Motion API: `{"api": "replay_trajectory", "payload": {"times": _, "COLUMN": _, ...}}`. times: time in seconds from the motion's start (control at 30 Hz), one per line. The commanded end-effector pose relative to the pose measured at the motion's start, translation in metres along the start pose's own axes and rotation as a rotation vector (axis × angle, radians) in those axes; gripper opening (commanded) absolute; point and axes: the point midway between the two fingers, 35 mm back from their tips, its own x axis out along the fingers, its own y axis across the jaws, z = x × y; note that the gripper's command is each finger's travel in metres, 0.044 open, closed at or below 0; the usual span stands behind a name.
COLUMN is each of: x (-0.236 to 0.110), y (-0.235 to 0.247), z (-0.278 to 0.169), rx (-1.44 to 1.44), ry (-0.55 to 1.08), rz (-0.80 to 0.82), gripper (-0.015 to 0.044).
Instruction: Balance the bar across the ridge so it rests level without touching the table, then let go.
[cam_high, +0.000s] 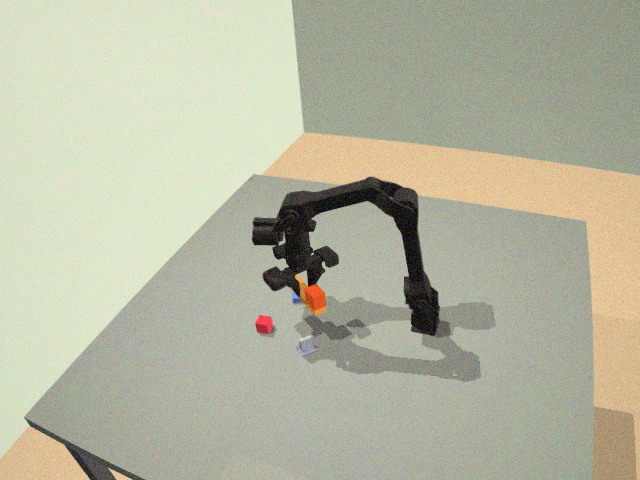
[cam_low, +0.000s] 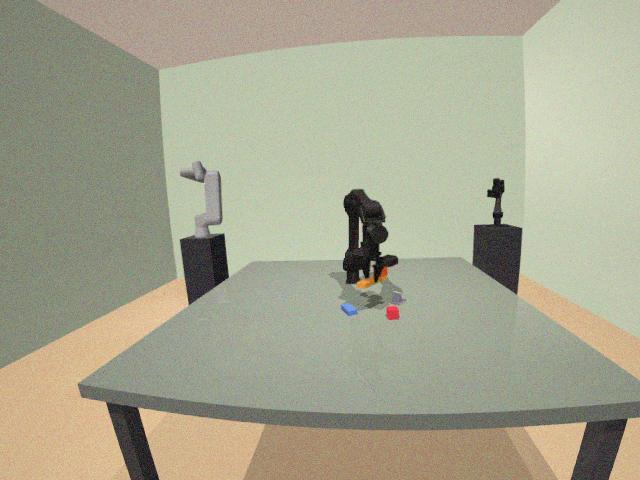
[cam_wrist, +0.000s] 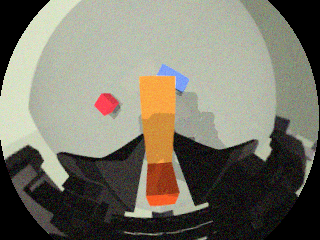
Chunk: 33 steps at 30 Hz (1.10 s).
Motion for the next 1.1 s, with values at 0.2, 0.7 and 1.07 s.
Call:
{"api": "replay_trajectory", "payload": {"times": 0.2, "x": -0.003, "y": 0.028, "z": -0.026, "rx": 0.052, "ry": -0.005, "rz": 0.008, "gripper": 0.0000}}
{"api": "replay_trajectory", "payload": {"times": 0.7, "x": -0.001, "y": 0.052, "z": -0.061, "rx": 0.107, "ry": -0.001, "rz": 0.011, "gripper": 0.0000}}
{"api": "replay_trajectory", "payload": {"times": 1.07, "x": 0.016, "y": 0.054, "z": -0.062, "rx": 0.107, "ry": -0.001, "rz": 0.011, "gripper": 0.0000}}
